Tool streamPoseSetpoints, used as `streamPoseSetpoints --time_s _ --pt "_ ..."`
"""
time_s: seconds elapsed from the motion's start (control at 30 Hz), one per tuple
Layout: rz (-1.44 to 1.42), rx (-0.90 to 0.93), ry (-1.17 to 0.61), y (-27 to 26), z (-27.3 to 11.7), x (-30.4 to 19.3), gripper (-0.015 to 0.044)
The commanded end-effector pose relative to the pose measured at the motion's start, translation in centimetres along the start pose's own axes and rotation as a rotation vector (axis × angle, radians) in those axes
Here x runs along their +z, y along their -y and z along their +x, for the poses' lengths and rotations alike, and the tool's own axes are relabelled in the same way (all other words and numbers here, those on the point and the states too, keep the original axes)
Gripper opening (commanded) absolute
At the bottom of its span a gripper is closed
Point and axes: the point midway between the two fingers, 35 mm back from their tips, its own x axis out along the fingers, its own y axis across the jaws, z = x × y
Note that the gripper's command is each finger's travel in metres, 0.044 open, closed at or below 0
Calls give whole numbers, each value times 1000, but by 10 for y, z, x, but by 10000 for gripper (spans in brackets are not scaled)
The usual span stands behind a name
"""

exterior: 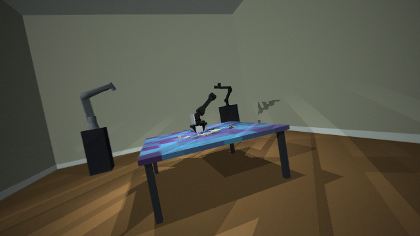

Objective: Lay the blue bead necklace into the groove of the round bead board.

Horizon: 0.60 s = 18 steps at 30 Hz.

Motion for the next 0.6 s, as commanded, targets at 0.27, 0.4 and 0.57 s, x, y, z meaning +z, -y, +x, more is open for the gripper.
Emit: streamPoseSetpoints --time_s 0.27,0.4,0.57 --pt "-5 -4 -2 0 0 0 440" --pt "131 -5 -2 0 -12 1 361" --pt "360 -6 -1 -1 -32 2 230"
